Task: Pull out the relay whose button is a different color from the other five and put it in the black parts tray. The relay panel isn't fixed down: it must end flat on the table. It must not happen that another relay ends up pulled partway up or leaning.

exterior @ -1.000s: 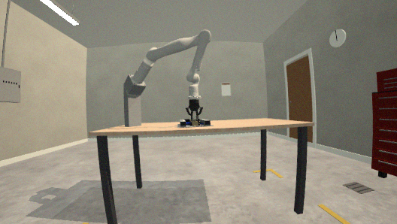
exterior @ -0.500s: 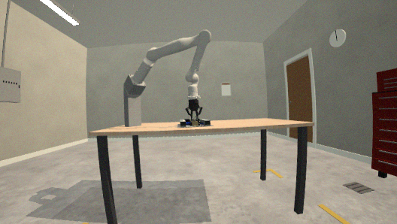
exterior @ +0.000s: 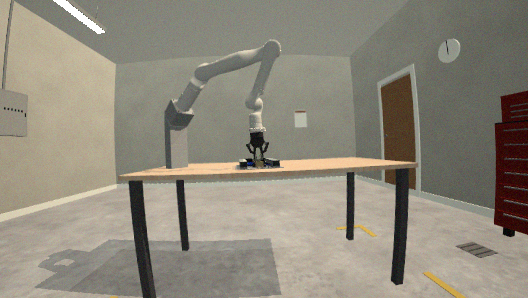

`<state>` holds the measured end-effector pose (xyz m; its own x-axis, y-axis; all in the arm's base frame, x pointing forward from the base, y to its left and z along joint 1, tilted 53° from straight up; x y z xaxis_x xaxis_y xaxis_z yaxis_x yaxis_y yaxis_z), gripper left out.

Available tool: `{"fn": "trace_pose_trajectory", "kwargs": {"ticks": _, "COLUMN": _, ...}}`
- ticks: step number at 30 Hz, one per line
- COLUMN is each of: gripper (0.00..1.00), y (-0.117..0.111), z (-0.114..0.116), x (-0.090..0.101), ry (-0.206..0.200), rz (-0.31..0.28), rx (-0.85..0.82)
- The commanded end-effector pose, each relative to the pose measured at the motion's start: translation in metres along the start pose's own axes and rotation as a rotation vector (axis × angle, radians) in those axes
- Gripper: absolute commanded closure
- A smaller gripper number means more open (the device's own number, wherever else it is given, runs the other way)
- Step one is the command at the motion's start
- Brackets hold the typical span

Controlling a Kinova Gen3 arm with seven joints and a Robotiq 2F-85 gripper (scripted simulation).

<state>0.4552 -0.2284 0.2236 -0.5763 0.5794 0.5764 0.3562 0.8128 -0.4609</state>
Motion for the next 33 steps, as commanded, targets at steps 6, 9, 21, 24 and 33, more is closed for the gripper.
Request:
{"fn": "trace_pose_trajectory", "kwargs": {"ticks": 6, "gripper": 1.00, "y": -0.0010, "z": -0.0013, "x": 0.0007, "ry": 0.007, "rz": 0.004, "rx": -0.005}}
{"fn": "trace_pose_trajectory", "kwargs": {"ticks": 9, "gripper": 1.00, "y": -0.0007, "z": -0.0025, "x": 0.0005, "ry": 0.016, "rz": 0.005, "rx": -0.005}}
{"fn": "trace_pose_trajectory", "kwargs": {"ticks": 21, "gripper": 1.00, "y": 0.0012, "z": -0.0074, "x": 0.0004, "ry": 0.043, "rz": 0.007, "rx": -0.006}}
{"fn": "trace_pose_trajectory", "kwargs": {"ticks": 24, "gripper": 1.00, "y": 0.0016, "z": -0.0083, "x": 0.0005, "ry": 0.047, "rz": 0.007, "rx": -0.006}}
{"fn": "trace_pose_trajectory", "kwargs": {"ticks": 33, "gripper": 1.00, "y": 0.0018, "z": -0.0086, "x": 0.0005, "ry": 0.049, "rz": 0.007, "rx": -0.006}}
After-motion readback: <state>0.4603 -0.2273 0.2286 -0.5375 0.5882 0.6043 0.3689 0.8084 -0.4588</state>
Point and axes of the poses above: the point where the finger pads meet when closed, its own x axis back along the fingers, its own z axis across the jaws, y = z × x, the point moved 10 cm from there along x, back along the fingers, and after that the axes turned 7 degrees about -x, right-handed, at the moved point
